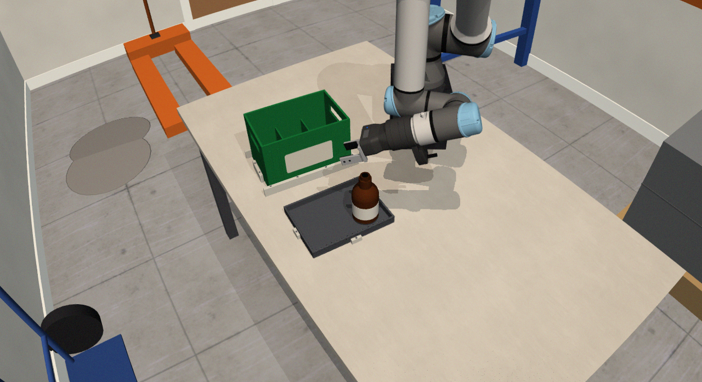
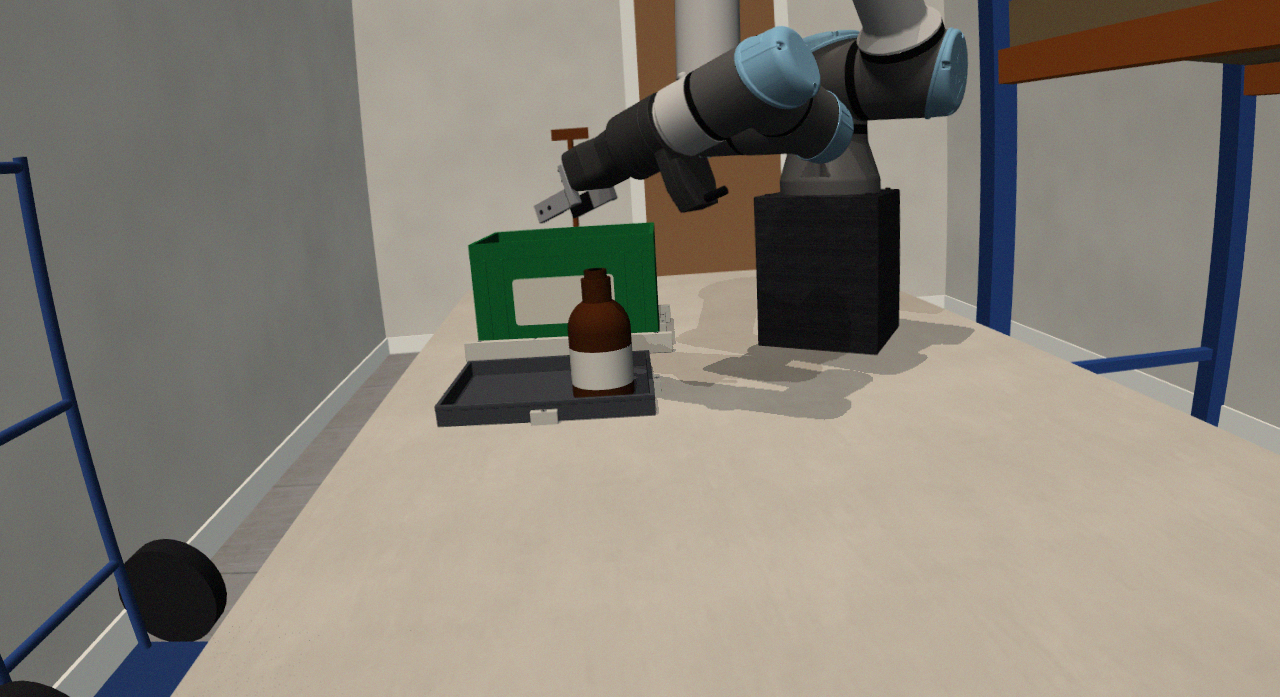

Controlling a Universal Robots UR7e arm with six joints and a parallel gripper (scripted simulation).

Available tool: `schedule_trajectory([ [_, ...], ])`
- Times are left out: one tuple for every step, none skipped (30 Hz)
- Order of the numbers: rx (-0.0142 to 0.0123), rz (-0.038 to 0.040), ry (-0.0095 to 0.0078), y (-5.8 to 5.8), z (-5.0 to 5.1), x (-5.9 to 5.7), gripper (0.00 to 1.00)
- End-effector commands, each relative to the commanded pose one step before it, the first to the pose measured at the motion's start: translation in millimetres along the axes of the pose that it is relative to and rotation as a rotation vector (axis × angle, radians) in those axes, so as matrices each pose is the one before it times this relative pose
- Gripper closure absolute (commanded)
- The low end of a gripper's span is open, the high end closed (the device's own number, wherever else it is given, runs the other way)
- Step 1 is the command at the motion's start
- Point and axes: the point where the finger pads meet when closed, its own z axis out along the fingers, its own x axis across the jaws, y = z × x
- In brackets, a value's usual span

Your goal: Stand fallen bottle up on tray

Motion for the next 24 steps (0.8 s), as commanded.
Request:
schedule_trajectory([
  [-0.00022, 0.00127, -0.0003, 4.68, -1.69, 0.21, 0.0],
  [0.0, 0.0, 0.0, 0.61, -0.22, 0.0, 0.0],
  [0.0, 0.0, 0.0, 0.52, -0.19, 0.0, 0.0],
  [0.0, 0.0, 0.0, 0.44, -0.16, 0.0, 0.0],
  [0.0, 0.0, 0.0, 0.0, 0.0, 0.0, 0.0],
  [0.0, 0.0, 0.0, 0.0, 0.0, 0.0, 0.0],
  [0.0, 0.0, 0.0, 0.37, -0.13, 0.0, 0.0],
  [0.0, 0.0, 0.0, 0.29, -0.11, 0.0, 0.0],
  [0.0, 0.0, 0.0, 0.23, -0.08, 0.0, 0.0],
  [0.0, 0.0, 0.0, 0.17, -0.06, 0.0, 0.0],
  [0.0, 0.0, 0.0, 0.12, -0.04, 0.0, 0.0],
  [0.0, 0.0, 0.0, 0.07, -0.03, 0.0, 0.0],
  [0.0, 0.0, 0.0, 0.04, -0.01, 0.0, 0.0],
  [0.0, 0.0, 0.0, 0.01, -0.01, 0.0, 0.0],
  [0.0, 0.0, 0.0, 0.0, 0.0, 0.0, 0.0],
  [0.0, 0.0, 0.0, 0.0, 0.0, 0.0, 1.0],
  [0.0, 0.0, 0.0, 0.0, 0.0, 0.0, 1.0],
  [0.0, 0.0, 0.0, 0.0, 0.0, 0.0, 1.0],
  [0.0, 0.0, 0.0, 0.0, 0.0, 0.0, 1.0],
  [0.0, 0.0, 0.0, 0.0, 0.0, 0.0, 1.0],
  [0.0, 0.0, 0.0, 0.0, 0.0, 0.0, 1.0],
  [0.0, 0.0, 0.0, 0.0, 0.0, 0.0, 1.0],
  [0.0, 0.0, 0.0, 0.0, 0.0, 0.0, 1.0],
  [0.0, 0.0, 0.0, 0.0, 0.0, 0.0, 1.0],
])
